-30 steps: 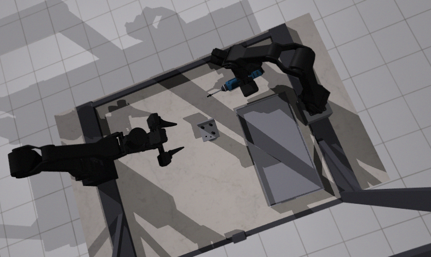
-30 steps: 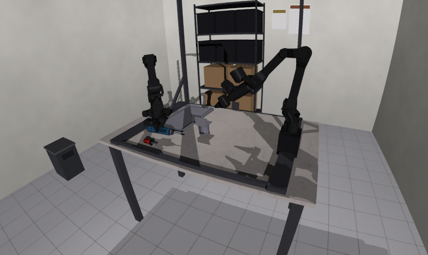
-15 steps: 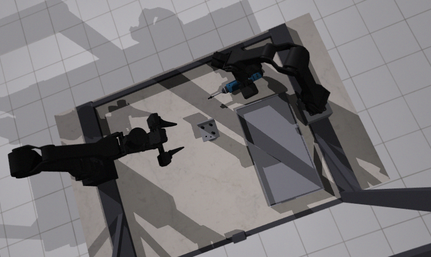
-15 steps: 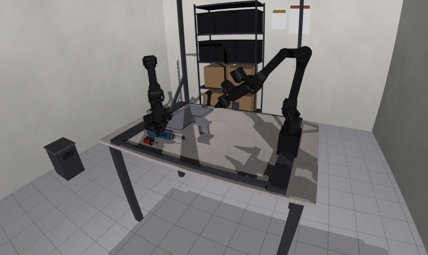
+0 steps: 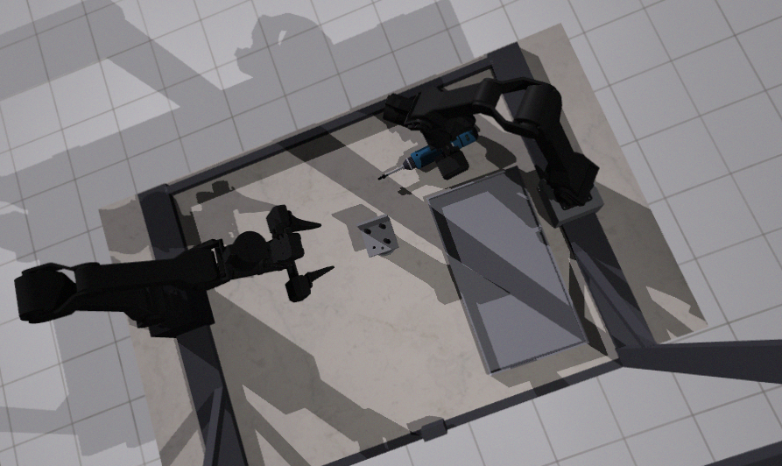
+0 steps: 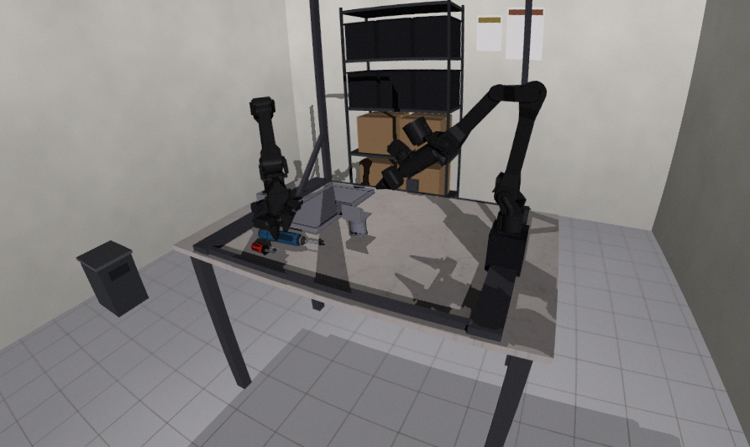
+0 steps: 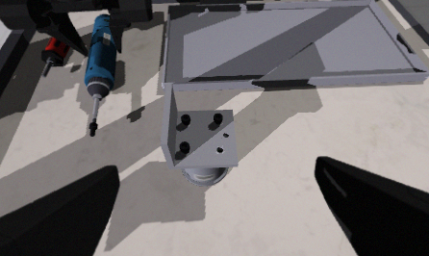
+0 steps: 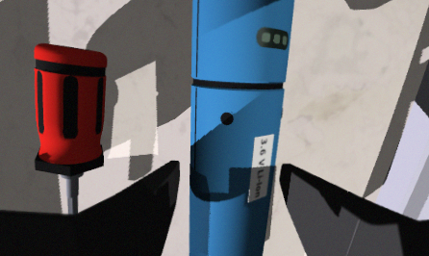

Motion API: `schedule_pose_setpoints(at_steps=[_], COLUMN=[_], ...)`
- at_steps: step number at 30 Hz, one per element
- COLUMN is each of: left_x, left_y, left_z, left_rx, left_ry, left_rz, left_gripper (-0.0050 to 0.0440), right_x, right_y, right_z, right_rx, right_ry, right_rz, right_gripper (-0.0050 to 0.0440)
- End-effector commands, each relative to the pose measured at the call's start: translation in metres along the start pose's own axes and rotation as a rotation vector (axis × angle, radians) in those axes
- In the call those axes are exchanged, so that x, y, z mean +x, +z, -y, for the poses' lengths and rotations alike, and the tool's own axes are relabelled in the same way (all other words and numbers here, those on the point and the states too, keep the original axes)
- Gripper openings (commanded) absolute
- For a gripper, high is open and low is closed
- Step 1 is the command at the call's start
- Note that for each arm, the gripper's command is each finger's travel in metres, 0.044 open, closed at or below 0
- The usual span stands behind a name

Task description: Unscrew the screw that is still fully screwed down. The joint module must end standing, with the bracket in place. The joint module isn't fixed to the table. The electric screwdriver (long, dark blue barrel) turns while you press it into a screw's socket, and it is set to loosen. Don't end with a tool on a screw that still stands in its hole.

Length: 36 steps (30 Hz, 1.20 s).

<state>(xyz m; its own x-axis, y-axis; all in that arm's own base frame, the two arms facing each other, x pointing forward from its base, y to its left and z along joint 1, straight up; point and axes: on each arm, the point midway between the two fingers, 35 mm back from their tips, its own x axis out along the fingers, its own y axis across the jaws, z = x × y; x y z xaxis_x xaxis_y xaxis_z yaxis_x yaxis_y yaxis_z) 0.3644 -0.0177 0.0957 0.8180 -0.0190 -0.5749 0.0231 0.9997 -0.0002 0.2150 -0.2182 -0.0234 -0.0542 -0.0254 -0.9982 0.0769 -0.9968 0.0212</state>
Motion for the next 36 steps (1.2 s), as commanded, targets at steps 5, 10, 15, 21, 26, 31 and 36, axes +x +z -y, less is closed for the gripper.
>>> schedule_pose_setpoints(at_steps=[5, 10, 15, 21, 26, 31, 36], left_x=[-0.002, -0.002, -0.002, -0.002, -0.002, -0.002, -0.002], left_y=[0.009, 0.009, 0.009, 0.009, 0.009, 0.009, 0.009], left_z=[0.0, 0.0, 0.0, 0.0, 0.0, 0.0, 0.0], left_rx=[0.0, 0.0, 0.0, 0.0, 0.0, 0.0, 0.0], left_ry=[0.0, 0.0, 0.0, 0.0, 0.0, 0.0, 0.0], left_rz=[0.023, 0.023, 0.023, 0.023, 0.023, 0.023, 0.023], left_gripper=[0.044, 0.044, 0.044, 0.044, 0.044, 0.044, 0.044], right_x=[-0.024, -0.031, -0.061, -0.079, -0.074, -0.074, -0.073], right_y=[-0.007, -0.006, -0.006, -0.005, -0.003, -0.003, -0.002], right_z=[-0.006, -0.006, -0.005, -0.004, -0.002, -0.002, -0.002], right_rx=[0.006, 0.006, 0.005, 0.006, 0.004, 0.004, 0.003], right_ry=[0.031, 0.031, 0.031, 0.029, 0.016, 0.017, 0.018], right_rz=[-0.036, -0.036, -0.036, -0.034, -0.022, -0.023, -0.02], right_gripper=[0.0305, 0.0353, 0.044, 0.044, 0.044, 0.044, 0.044])
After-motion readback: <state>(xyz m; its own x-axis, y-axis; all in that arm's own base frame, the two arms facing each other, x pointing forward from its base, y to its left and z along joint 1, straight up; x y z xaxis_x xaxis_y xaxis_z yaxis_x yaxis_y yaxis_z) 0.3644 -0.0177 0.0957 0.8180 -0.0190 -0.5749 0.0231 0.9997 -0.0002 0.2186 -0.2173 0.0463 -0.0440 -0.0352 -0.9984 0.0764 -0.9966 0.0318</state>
